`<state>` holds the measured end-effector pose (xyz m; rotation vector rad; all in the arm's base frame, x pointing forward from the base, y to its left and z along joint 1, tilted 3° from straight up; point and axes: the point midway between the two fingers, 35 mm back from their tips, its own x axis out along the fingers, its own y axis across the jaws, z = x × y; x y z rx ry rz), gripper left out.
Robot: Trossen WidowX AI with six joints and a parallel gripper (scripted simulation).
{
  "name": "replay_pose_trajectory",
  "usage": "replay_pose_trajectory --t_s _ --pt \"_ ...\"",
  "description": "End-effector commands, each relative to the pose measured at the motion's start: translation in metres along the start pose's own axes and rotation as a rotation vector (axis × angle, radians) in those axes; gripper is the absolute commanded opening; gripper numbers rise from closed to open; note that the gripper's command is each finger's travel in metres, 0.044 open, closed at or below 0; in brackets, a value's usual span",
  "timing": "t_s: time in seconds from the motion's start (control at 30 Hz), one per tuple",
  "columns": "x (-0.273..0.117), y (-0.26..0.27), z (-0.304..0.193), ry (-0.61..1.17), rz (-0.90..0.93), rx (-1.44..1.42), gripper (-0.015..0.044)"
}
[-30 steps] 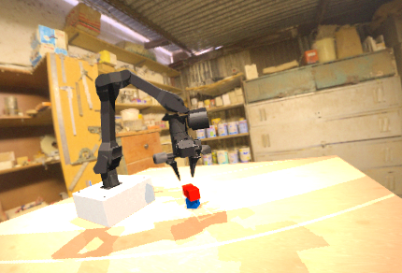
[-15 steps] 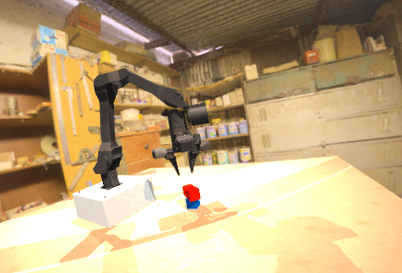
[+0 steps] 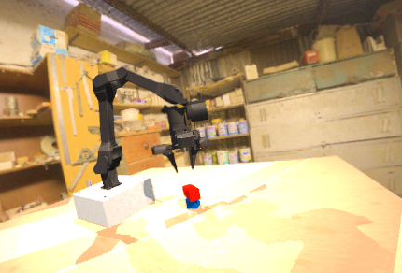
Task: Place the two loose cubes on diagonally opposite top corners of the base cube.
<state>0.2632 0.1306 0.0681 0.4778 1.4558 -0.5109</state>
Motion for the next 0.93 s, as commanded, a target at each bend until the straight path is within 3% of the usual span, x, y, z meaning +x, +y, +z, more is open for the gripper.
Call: replay_pose_trajectory --t_s 0.0,0.1,0.23,0.47,0.9 --pt "-0.006 0.000 0.000 -0.002 0.003 0.000 0.0336" --pt "-0.007 0.000 0.000 -0.001 0.002 0.000 0.0400" --pt "-0.005 0.007 -0.008 0.002 0.000 -0.001 0.0400" --pt "-0.008 0.053 -0.092 0.011 0.004 -0.001 0.0400" --pt "-0.008 0.054 -0.094 0.011 0.004 -0.001 0.0400"
